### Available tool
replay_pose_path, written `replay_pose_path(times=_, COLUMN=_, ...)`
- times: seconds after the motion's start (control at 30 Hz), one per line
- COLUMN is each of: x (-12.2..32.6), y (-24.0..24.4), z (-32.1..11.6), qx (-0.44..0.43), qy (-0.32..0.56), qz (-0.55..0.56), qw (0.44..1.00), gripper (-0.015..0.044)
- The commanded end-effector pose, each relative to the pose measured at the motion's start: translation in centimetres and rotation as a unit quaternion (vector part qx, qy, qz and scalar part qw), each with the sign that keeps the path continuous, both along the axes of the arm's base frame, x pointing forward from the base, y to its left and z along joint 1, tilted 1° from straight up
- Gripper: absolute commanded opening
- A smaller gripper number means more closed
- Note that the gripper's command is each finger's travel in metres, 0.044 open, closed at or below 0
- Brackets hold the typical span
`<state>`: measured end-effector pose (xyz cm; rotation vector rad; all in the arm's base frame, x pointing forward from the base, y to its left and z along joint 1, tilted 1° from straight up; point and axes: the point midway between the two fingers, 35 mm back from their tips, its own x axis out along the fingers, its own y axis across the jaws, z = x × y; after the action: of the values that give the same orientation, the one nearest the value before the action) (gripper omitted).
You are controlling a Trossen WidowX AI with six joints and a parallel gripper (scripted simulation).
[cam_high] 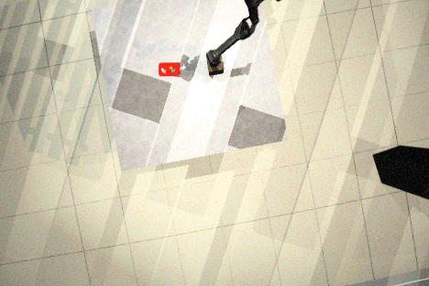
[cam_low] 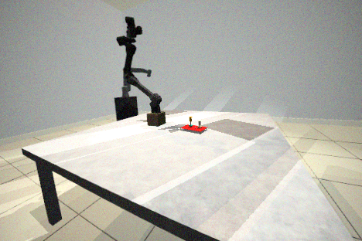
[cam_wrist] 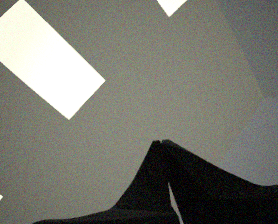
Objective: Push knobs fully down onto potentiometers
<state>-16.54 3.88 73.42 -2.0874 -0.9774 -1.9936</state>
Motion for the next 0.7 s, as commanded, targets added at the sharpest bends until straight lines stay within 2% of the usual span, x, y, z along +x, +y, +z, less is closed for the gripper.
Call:
replay_pose_path(times=0.0, x=4.0, y=0.4, z=0.4, qx=0.002, qy=0.066, qz=0.034, qw=0.997, gripper=0.0)
replay_pose_path(times=0.33, x=13.1, y=1.0, z=0.3, qx=0.02, qy=0.212, qz=0.105, qw=0.972, gripper=0.0)
replay_pose_path(times=0.67, x=21.7, y=1.1, z=-1.3, qx=0.059, qy=0.346, qz=0.176, qw=0.92, gripper=0.0)
